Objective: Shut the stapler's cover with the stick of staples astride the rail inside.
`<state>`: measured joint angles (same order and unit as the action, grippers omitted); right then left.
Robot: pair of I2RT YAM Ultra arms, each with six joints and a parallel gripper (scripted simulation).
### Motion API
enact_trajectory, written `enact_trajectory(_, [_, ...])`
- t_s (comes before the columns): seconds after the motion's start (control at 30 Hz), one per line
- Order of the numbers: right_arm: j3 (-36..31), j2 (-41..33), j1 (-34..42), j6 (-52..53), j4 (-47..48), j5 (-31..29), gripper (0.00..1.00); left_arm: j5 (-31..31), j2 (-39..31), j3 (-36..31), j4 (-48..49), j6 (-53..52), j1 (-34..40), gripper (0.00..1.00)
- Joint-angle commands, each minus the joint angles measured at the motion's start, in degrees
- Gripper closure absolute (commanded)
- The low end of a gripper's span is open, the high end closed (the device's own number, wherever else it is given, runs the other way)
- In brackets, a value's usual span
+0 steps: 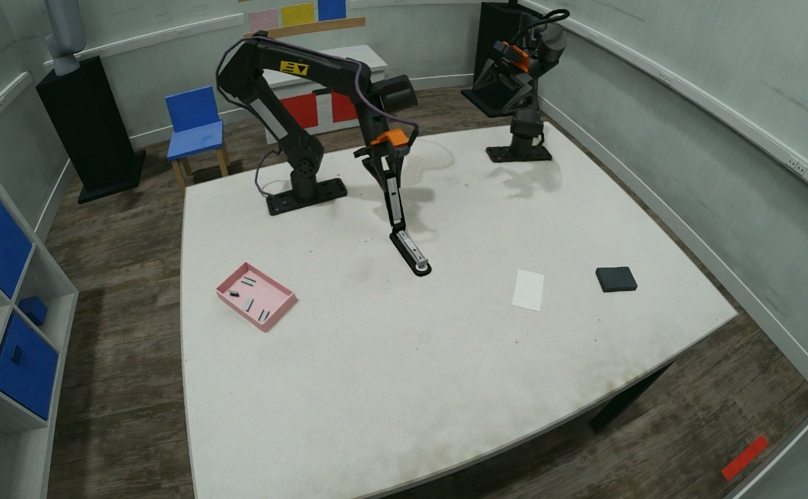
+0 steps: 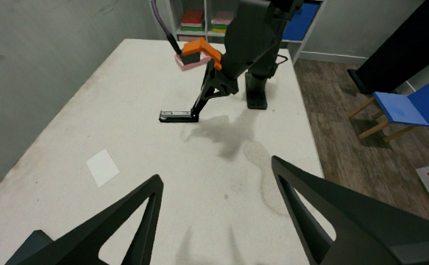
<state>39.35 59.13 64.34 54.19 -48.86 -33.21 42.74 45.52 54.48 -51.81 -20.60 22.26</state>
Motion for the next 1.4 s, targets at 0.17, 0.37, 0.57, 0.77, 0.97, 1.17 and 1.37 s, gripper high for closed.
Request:
enact_trajectory(0.17, [0.4, -0.8, -0.2, 0.2, 0.1, -0.7, 1.0, 1.2, 0.1, 1.9, -0.4, -0.4, -0.5, 0.0])
enact_trajectory(0.37, [3.5, 1.7, -4.2, -3.1, -1.8, 4.2, 1.0, 1.2, 0.1, 1.9, -0.4, -0.4, -0.5, 0.0])
enact_trajectory(0.57, [6.0, 3.4, -7.7, -5.7, -3.0, 7.8, 1.0, 1.2, 0.1, 1.9, -0.4, -0.4, -0.5, 0.0])
enact_trajectory(0.77, [9.8, 6.6, -12.4, -9.2, -5.0, 12.7, 1.0, 1.2, 0.1, 1.9, -0.4, -0.4, -0.5, 0.0])
enact_trajectory(0.97, [13.9, 10.2, -16.7, -12.4, -7.5, 17.3, 1.0, 1.2, 0.1, 1.9, -0.4, -0.4, -0.5, 0.0])
enact_trajectory(1.17, [16.7, 12.9, -19.3, -14.4, -9.4, 20.1, 1.0, 1.2, 0.1, 1.9, -0.4, -0.4, -0.5, 0.0])
enact_trajectory(1.37, [21.0, 17.2, -22.9, -17.2, -12.3, 23.9, 1.0, 1.2, 0.1, 1.9, -0.4, -0.4, -0.5, 0.0])
